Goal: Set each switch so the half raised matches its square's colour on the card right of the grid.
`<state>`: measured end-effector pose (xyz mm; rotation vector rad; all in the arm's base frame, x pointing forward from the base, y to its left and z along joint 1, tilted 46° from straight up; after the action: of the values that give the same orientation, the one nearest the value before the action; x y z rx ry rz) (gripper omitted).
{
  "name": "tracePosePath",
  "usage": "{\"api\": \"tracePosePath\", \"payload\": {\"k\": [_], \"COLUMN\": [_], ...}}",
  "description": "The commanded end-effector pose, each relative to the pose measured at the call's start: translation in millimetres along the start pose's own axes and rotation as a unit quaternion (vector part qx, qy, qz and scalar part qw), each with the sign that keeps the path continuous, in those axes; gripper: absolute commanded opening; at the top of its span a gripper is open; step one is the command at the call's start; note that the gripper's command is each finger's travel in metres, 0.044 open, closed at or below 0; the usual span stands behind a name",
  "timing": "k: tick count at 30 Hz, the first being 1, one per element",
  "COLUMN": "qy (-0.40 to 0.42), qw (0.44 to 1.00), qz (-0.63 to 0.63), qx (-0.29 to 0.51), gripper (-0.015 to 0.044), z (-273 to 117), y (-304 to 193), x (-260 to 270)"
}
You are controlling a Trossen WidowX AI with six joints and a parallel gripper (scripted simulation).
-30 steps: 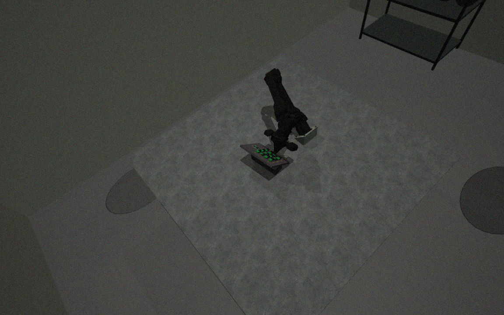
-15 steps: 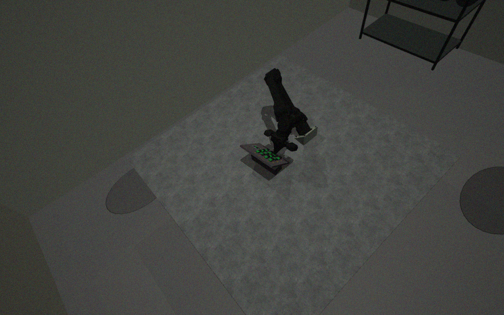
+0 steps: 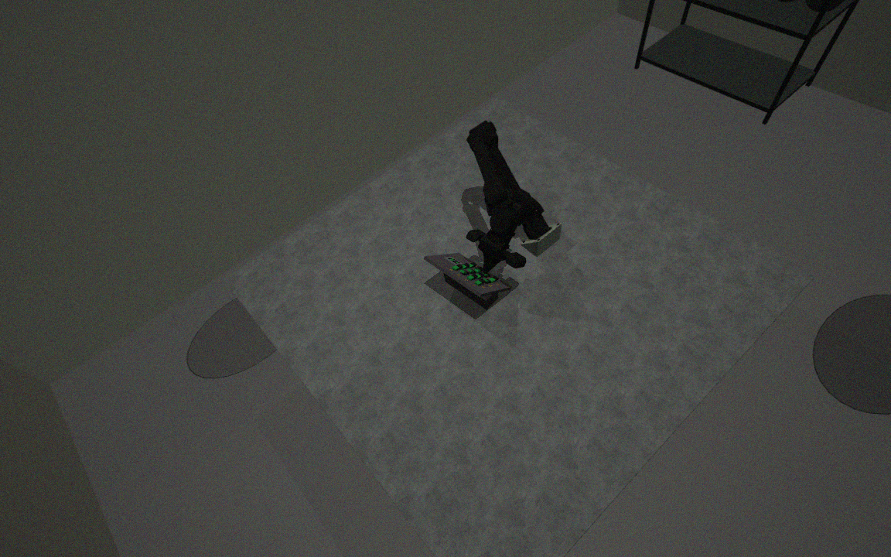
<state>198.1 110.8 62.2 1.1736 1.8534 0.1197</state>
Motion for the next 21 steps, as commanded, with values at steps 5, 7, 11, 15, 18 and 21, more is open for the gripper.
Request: {"api": "tracePosePath", "payload": {"k": [5,7,11,15,18,21], "qy": [0.001,0.001,0.001,0.001,0.001,0.0], "qw": [1.0,1.0,1.0,1.0,1.0,1.0], "qz": [-0.003,-0.003,-0.003,-0.003,-0.003,0.0], "qx": [0.001,0.001,0.001,0.001,0.001,0.0], "gripper": [0.0,0.0,0.0,0.0,0.0,0.0], "z": [1.6,1.9,2.4,3.0,3.4,1.1], "y": [-0.8,-0.8,-0.8,-0.8,-0.8,-0.1], "x": [0.7,0.7,0.7,0.7,0.7,0.4]}}
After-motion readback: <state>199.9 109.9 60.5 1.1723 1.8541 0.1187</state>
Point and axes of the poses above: the point midway between the two fingers, 35 mm back from their tips, its own z axis out along the fingers, its own x axis across the jaws, y = z × x, the point moved 3 cm from there along -z, back along the fingers, and after that the axes turned 9 degrees about z, right-handed, at the moved point
